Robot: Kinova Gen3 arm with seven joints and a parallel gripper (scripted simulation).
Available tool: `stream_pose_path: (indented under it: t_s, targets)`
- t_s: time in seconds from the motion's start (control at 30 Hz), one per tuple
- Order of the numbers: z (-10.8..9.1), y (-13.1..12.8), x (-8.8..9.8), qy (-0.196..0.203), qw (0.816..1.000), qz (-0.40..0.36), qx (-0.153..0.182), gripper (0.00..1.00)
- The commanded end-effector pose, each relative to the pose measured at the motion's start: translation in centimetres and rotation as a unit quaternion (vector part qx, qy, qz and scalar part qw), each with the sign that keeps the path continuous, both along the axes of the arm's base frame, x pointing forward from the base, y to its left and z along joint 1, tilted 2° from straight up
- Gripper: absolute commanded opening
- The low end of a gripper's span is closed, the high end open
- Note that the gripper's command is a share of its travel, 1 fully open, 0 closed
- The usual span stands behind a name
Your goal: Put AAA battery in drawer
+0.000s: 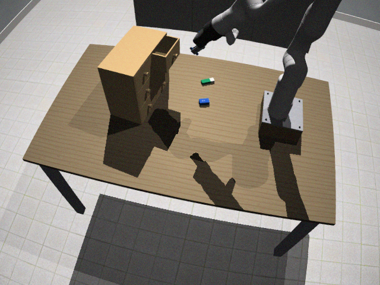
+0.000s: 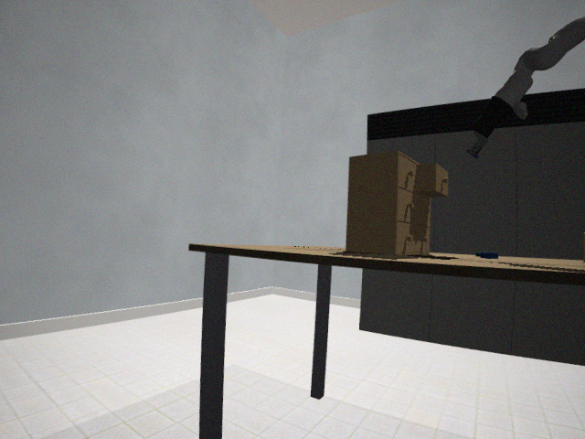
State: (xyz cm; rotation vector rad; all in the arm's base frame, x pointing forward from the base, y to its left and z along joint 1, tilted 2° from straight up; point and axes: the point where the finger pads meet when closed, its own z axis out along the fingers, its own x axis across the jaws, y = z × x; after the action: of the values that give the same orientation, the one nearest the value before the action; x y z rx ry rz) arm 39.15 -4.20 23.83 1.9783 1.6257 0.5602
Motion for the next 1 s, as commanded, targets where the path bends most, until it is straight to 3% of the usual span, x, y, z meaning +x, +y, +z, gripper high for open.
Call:
stream_pose_path:
  t_s: [0.0,0.97]
  targets:
    - [0.12,-0.08,-0.04,-0.012,1.0,-0.003,-0.003,0.24]
    - [0.16,-0.14,-0.14,-0.052,0.999,-0.003,-0.012,0.24]
